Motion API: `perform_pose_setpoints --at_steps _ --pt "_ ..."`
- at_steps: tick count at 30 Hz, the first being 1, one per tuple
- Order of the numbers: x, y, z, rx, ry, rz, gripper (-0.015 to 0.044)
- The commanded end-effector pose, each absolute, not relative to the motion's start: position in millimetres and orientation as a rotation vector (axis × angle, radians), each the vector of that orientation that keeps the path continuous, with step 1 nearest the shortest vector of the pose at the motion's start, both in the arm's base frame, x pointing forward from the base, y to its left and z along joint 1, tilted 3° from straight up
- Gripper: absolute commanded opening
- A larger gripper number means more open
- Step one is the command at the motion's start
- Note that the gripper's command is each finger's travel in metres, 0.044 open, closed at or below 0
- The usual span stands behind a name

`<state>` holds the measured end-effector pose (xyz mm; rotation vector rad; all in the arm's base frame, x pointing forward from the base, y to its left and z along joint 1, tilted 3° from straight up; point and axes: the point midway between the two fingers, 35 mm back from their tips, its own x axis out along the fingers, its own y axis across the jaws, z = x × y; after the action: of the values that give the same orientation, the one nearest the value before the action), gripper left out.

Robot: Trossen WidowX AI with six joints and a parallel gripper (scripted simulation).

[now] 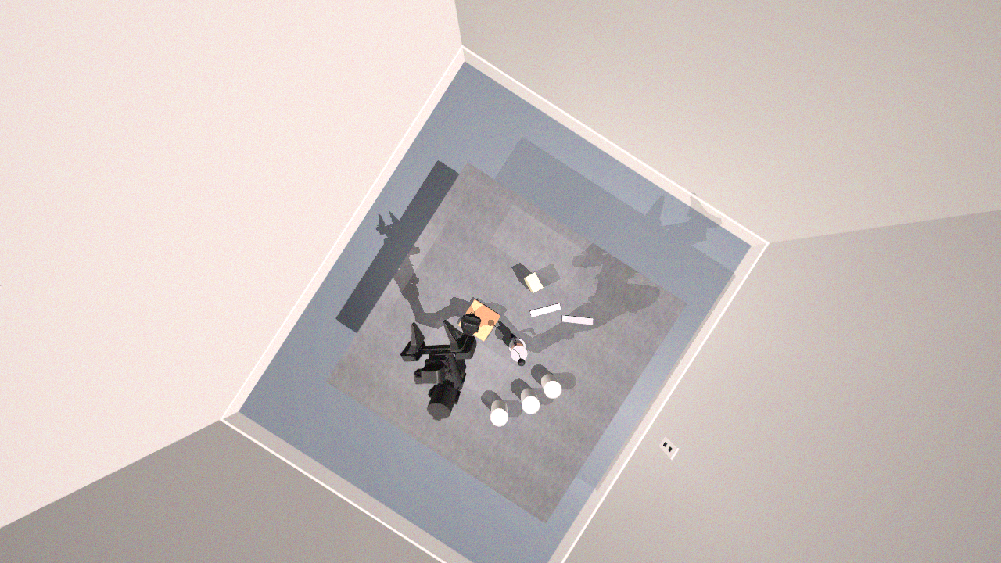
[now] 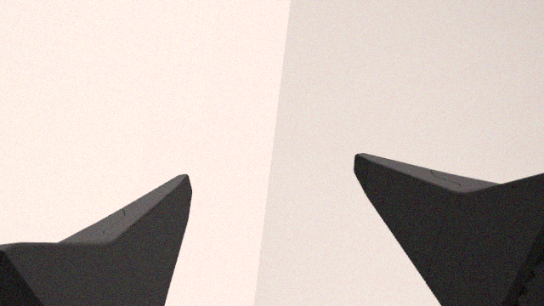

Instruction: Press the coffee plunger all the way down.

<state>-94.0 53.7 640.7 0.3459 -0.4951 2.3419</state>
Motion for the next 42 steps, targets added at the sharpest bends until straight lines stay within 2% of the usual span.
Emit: perform_pose_setpoints --at_steps 1,2,14,19,25,35,42 --pt "-94 56 640 0.340 -0.490 2.332 0.0426" --pt "-92 59 638 0.329 -0.479 2.313 0.0440" --pt "-61 113 602 0.169 -0.342 1.976 0.0440" --pt "-30 154 572 0.085 -0.215 1.768 0.0440" --pt "35 173 526 0.005 -0.051 1.397 0.0440" --pt "146 124 427 -0.069 0.253 0.690 0.0440" --pt "180 51 364 -0.063 0.432 0.225 0.0440"
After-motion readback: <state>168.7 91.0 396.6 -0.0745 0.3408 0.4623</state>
